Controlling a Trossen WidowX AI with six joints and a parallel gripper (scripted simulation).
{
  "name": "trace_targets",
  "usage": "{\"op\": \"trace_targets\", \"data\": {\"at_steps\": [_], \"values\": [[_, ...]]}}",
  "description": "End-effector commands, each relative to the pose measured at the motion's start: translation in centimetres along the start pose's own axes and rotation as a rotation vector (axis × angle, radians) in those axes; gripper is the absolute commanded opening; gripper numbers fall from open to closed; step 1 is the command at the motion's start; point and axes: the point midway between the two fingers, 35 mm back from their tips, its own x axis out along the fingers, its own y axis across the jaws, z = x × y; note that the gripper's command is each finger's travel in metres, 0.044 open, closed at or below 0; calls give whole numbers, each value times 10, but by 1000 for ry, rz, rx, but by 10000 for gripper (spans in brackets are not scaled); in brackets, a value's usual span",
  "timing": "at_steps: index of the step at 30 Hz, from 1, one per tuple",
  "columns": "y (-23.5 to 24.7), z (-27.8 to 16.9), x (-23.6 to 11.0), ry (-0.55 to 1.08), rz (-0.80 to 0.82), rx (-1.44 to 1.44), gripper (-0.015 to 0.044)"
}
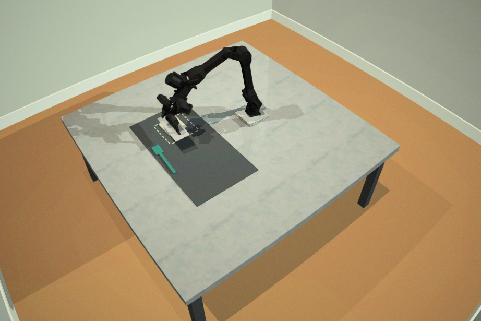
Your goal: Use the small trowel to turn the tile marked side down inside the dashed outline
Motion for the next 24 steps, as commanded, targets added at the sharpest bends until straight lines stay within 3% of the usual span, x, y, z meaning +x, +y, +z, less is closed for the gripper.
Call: {"op": "trace_targets", "data": {"at_steps": [1, 24], "values": [[-6, -26, 3, -2, -9, -7, 0], [5, -161, 15, -23, -33, -45, 0]]}}
